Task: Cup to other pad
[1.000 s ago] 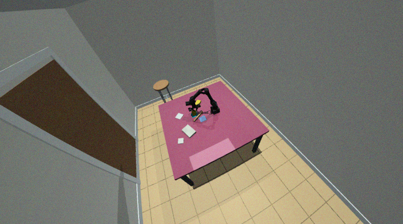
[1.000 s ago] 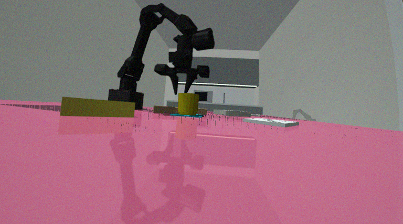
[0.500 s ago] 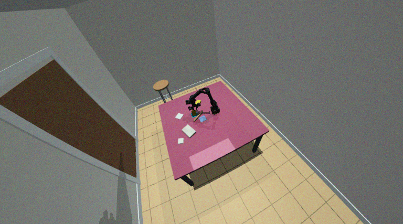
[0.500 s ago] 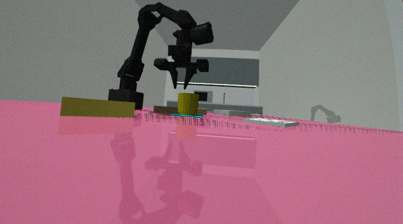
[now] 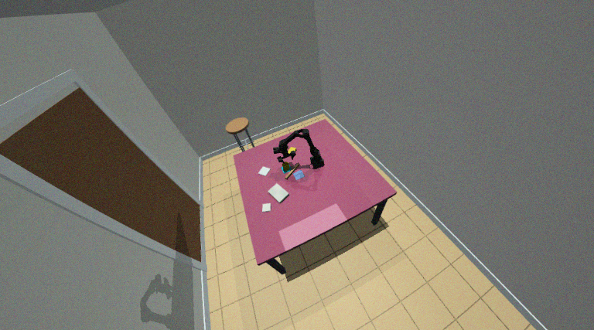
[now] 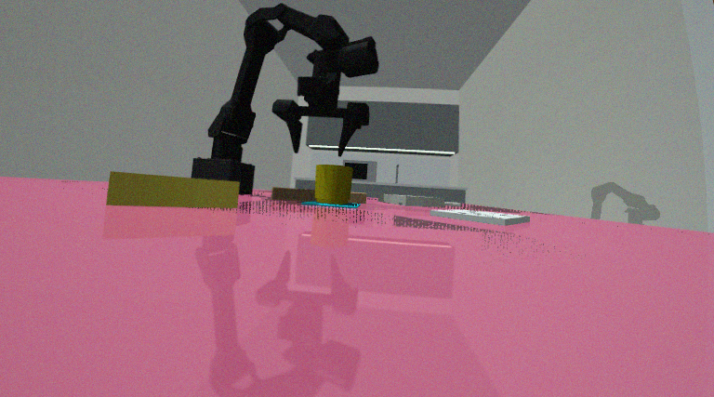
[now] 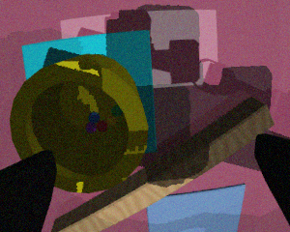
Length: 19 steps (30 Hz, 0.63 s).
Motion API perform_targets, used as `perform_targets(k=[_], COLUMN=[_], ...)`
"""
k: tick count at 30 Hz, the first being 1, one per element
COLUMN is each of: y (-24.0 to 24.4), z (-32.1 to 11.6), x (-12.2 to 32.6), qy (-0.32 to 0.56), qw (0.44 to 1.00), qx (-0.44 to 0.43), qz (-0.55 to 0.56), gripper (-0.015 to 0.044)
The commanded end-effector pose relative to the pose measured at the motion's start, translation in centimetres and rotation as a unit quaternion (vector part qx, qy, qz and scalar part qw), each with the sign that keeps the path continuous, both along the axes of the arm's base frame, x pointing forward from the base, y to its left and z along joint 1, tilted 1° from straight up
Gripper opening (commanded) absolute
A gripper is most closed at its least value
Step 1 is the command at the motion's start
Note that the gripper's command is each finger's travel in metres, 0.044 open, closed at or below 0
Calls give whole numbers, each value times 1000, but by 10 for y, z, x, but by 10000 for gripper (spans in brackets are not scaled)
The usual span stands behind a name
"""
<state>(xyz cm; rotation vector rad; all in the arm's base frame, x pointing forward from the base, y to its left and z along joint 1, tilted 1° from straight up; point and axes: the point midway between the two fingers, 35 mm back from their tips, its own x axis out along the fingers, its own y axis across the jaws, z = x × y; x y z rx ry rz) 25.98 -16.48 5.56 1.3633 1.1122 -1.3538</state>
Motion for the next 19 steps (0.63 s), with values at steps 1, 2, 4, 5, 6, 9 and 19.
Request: perform_targets(k=[1, 2, 4, 5, 6, 9, 19], y=[-2, -2, -1, -1, -1, -1, -1], z=[22, 27, 36, 41, 46, 57, 53], x=[2, 2, 1, 0, 0, -2, -3], qy=[-10, -11, -11, -12, -12, -13, -9], qw=[1000, 1000, 1000, 1000, 1000, 1000, 1000], qx=[-5, -5, -5, -6, -6, -6, -6], qz=[1, 2, 2, 2, 2, 3, 0], gripper=[440, 440, 440, 440, 440, 440, 440])
